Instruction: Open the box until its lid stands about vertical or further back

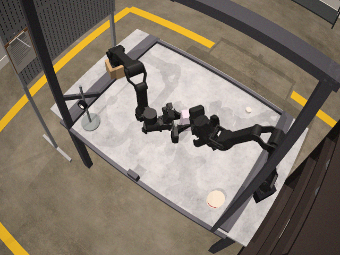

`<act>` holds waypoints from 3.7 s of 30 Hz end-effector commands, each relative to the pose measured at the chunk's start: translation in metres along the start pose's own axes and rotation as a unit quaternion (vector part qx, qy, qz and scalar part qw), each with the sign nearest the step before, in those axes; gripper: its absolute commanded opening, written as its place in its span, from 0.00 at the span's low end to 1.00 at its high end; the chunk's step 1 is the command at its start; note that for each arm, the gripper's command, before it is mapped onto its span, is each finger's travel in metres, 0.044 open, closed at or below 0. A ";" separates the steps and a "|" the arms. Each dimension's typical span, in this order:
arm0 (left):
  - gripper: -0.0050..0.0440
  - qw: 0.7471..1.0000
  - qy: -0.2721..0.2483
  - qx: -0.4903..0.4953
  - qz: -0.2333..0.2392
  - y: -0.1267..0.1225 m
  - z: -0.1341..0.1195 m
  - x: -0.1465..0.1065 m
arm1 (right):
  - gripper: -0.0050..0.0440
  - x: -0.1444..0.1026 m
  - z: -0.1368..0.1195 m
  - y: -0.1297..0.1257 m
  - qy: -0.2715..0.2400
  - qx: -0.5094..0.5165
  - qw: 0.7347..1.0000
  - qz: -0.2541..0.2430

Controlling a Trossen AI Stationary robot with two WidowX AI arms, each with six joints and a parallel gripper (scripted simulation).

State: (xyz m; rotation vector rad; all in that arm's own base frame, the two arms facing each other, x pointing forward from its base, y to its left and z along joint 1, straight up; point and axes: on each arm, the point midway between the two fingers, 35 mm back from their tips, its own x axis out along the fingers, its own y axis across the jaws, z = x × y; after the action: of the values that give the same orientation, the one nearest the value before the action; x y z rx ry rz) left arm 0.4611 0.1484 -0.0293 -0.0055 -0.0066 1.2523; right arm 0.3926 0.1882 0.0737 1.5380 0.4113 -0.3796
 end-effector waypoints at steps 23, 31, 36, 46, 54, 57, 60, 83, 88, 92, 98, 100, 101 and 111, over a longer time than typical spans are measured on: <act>0.55 1.000 -0.004 -0.011 -0.001 -0.004 0.010 0.001 | 0.20 0.011 -0.003 0.017 0.005 0.005 1.000 0.011; 0.55 1.000 -0.004 -0.011 -0.001 -0.004 0.010 0.001 | 0.20 0.009 -0.002 0.016 0.005 0.005 1.000 0.011; 0.55 1.000 -0.004 -0.011 -0.001 -0.004 0.010 0.001 | 0.20 0.007 -0.001 0.015 0.005 0.005 1.000 0.011; 0.55 1.000 -0.004 -0.011 -0.001 -0.004 0.010 0.001 | 0.20 0.003 0.001 0.013 0.005 0.005 1.000 0.011; 0.55 1.000 -0.004 -0.011 -0.001 -0.004 0.010 0.001 | 0.20 0.003 0.001 0.014 0.005 0.005 1.000 0.010; 0.55 1.000 -0.004 -0.011 -0.001 -0.004 0.010 0.001 | 0.20 0.002 0.001 0.014 0.005 0.005 1.000 0.010; 0.55 1.000 -0.004 -0.011 -0.001 -0.004 0.010 0.001 | 0.20 0.002 0.001 0.016 0.005 0.005 1.000 0.010; 0.55 1.000 -0.004 -0.011 -0.001 -0.004 0.010 0.001 | 0.20 0.000 0.000 0.022 0.005 0.005 1.000 0.009; 0.55 1.000 -0.004 -0.011 -0.001 -0.004 0.010 0.001 | 0.20 0.000 0.000 0.022 0.005 0.005 1.000 0.009; 0.55 1.000 -0.004 -0.011 -0.001 -0.004 0.010 0.001 | 0.20 0.000 0.000 0.022 0.005 0.005 1.000 0.009; 0.55 1.000 -0.004 -0.011 -0.001 -0.004 0.010 0.001 | 0.20 0.000 0.000 0.022 0.005 0.005 1.000 0.009; 0.55 1.000 -0.004 -0.011 -0.001 -0.004 0.010 0.001 | 0.20 0.000 0.000 0.022 0.005 0.005 1.000 0.009; 0.55 1.000 -0.004 -0.011 -0.001 -0.004 0.010 0.001 | 0.20 0.000 0.000 0.022 0.005 0.005 1.000 0.009; 0.55 1.000 -0.004 -0.011 -0.001 -0.004 0.010 0.001 | 0.20 0.000 0.000 0.022 0.005 0.005 1.000 0.009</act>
State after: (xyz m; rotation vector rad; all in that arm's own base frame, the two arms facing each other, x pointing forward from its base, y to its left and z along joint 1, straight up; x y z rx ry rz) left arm 0.4609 0.1487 -0.0292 -0.0058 -0.0068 1.2540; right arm 0.3990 0.1856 0.0780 1.5256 0.4251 -0.3911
